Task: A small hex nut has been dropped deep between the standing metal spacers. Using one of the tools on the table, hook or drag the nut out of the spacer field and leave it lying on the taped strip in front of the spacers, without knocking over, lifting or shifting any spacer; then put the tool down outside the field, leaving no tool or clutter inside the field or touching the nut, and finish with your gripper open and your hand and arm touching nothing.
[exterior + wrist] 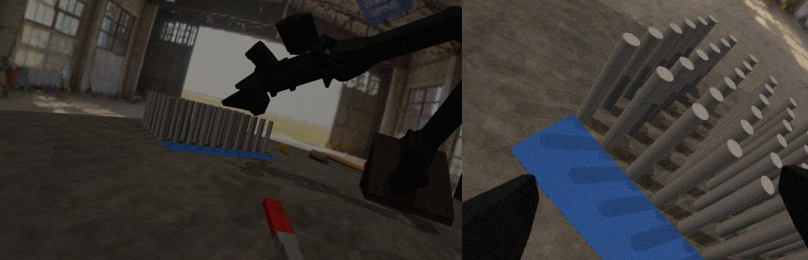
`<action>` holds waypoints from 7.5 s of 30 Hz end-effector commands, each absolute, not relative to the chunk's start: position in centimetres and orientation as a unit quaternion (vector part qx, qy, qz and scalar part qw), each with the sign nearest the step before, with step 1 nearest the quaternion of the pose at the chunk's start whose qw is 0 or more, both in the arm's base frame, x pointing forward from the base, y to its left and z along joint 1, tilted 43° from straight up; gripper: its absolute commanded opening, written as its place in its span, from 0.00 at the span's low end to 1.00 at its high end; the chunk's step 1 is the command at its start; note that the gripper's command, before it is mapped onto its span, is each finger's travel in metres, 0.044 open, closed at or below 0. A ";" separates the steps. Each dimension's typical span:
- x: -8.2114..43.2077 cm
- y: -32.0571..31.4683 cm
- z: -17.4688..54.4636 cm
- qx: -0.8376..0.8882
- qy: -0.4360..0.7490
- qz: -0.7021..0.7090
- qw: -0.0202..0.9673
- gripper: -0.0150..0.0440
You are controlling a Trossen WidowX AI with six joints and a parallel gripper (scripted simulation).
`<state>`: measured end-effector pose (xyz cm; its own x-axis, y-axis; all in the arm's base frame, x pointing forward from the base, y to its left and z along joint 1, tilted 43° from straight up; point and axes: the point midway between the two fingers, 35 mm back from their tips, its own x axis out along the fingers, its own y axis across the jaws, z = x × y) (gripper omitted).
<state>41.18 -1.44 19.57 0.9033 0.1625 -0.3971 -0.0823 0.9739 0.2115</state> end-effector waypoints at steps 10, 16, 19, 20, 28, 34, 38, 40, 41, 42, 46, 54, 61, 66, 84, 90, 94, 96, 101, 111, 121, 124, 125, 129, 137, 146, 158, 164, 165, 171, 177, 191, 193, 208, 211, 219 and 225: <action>38.6 -9.8 12.8 0.171 0.245 -0.048 0.953 1.00; 38.6 -9.8 12.8 0.171 0.245 -0.048 0.953 1.00; 38.6 -9.8 12.8 0.171 0.245 -0.048 0.953 1.00; 38.6 -9.8 12.8 0.171 0.245 -0.048 0.953 1.00; 38.6 -9.8 12.8 0.171 0.245 -0.048 0.953 1.00; 38.6 -9.8 12.8 0.171 0.245 -0.048 0.953 1.00; 38.7 -10.1 12.6 0.171 0.249 -0.051 0.952 1.00; 39.1 -11.8 11.5 0.173 0.275 -0.067 0.943 1.00; 39.4 -13.2 10.7 0.174 0.296 -0.079 0.936 1.00; 39.5 -14.5 9.8 0.177 0.316 -0.090 0.928 1.00; 39.3 -19.8 5.8 0.191 0.396 -0.127 0.889 1.00; 34.7 -27.5 -2.0 0.263 0.532 -0.175 0.786 1.00; 28.7 -32.0 -9.3 0.317 0.636 -0.171 0.682 1.00; 23.8 -33.1 -14.0 0.358 0.694 -0.130 0.611 1.00; 18.6 -33.1 -18.0 0.399 0.728 -0.072 0.553 1.00; 20.0 -33.8 -18.3 0.367 0.745 -0.094 0.549 1.00; 21.4 -34.5 -18.5 0.335 0.759 -0.118 0.546 1.00; 21.4 -34.5 -18.5 0.335 0.759 -0.118 0.546 1.00; 21.4 -34.5 -18.5 0.335 0.759 -0.118 0.546 0.82; 21.4 -34.5 -18.5 0.335 0.759 -0.118 0.546 0.73; 21.6 -33.7 -19.6 0.335 0.759 -0.118 0.546 0.73; 21.7 -33.4 -20.0 0.335 0.759 -0.118 0.546 0.73; 21.7 -33.3 -20.1 0.335 0.759 -0.118 0.546 0.73; 21.8 -32.9 -20.6 0.335 0.759 -0.118 0.546 0.73; 21.9 -32.0 -21.6 0.335 0.759 -0.118 0.546 0.73; 22.0 -31.1 -22.7 0.335 0.759 -0.118 0.546 0.73; 22.1 -30.0 -23.8 0.335 0.759 -0.117 0.546 0.68; 22.1 -30.0 -23.8 0.335 0.759 -0.117 0.546 0.55; 22.1 -30.0 -23.8 0.335 0.759 -0.117 0.546 0.54; 22.1 -30.6 -23.2 0.335 0.759 -0.117 0.546 0.37; 21.7 -33.0 -20.5 0.333 0.760 -0.117 0.546 0.25; 21.0 -33.6 -18.7 0.321 0.757 -0.102 0.560 0.25; 20.9 -33.4 -18.5 0.317 0.756 -0.096 0.565 0.25; 19.5 -31.8 -17.0 0.284 0.744 -0.056 0.602 0.25; 19.2 -31.4 -16.7 0.277 0.742 -0.048 0.609 0.25; 18.3 -30.1 -15.9 0.257 0.735 -0.028 0.627 0.25; 17.6 -29.1 -15.3 0.242 0.729 -0.013 0.640 0.25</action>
<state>17.82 -29.12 -15.97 -0.0819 0.3511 -0.9327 0.3922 0.8717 0.2937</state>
